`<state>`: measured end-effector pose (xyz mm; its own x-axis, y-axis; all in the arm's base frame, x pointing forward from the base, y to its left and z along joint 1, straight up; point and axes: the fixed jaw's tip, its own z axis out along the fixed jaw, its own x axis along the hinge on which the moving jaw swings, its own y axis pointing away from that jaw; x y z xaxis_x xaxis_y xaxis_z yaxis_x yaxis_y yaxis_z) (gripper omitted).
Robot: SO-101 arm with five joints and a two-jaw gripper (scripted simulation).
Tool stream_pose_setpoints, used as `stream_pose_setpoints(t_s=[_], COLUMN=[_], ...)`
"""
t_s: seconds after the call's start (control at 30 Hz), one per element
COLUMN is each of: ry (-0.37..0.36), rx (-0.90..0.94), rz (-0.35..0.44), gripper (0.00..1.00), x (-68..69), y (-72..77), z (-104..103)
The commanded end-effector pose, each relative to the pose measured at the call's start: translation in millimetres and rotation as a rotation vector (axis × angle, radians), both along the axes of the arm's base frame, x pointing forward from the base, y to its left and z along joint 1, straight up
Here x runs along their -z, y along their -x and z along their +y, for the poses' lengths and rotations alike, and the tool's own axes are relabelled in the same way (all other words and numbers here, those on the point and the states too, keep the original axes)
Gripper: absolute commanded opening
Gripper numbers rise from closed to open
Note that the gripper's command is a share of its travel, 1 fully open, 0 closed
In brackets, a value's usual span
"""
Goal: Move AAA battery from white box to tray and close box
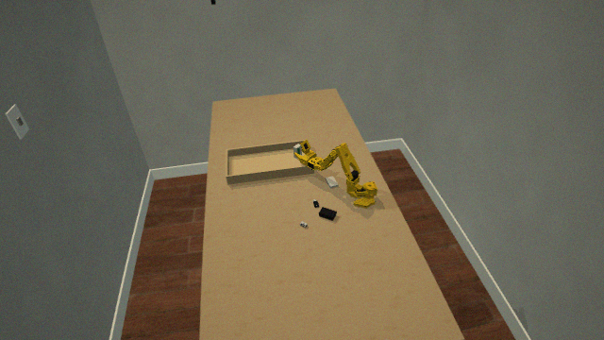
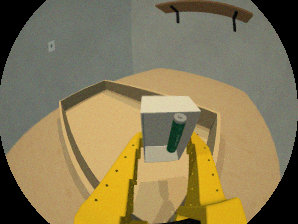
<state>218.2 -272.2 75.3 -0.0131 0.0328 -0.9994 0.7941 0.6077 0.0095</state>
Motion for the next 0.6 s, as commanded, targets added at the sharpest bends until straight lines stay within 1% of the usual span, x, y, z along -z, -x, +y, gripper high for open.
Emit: stream_pose_setpoints(t_s=[0.0,0.57], ry=[0.056,0.104], rx=[0.008,0.008], rz=[-0.029,-0.063], gripper=[0.19,0.19], x=[-12.9,-19.6], y=[1.4,1.5], z=[-2.6,-2.5])
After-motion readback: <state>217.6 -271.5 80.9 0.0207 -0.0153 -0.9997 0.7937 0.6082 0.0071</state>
